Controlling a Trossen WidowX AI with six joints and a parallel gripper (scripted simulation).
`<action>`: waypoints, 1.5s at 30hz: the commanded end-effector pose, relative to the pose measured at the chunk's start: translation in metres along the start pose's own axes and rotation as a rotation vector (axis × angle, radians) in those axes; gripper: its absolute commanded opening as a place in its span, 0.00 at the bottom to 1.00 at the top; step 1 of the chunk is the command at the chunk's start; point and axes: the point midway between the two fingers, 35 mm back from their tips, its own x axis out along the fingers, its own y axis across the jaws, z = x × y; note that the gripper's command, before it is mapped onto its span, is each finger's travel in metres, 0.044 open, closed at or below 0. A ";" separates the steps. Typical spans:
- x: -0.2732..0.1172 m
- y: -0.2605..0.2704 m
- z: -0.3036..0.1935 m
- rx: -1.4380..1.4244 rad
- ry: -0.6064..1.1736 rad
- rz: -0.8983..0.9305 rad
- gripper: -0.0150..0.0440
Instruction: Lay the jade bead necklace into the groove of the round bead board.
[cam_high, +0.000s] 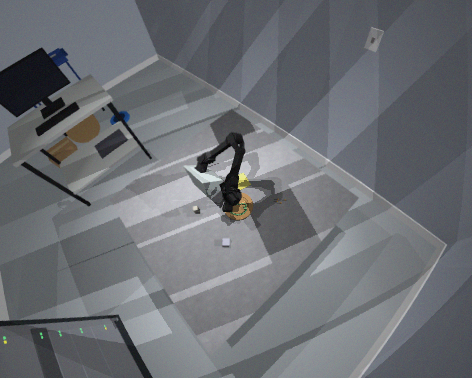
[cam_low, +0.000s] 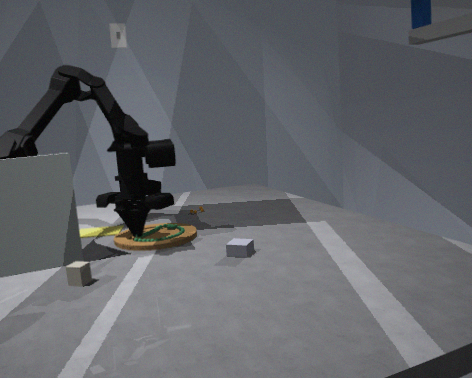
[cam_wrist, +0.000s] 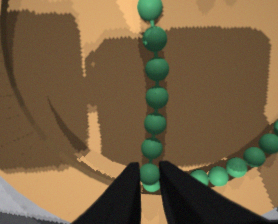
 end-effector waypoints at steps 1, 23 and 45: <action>-0.003 0.001 0.000 -0.004 -0.006 0.001 0.25; 0.005 0.010 -0.009 -0.003 -0.005 0.002 0.25; -0.002 0.009 -0.008 -0.004 -0.005 0.001 1.00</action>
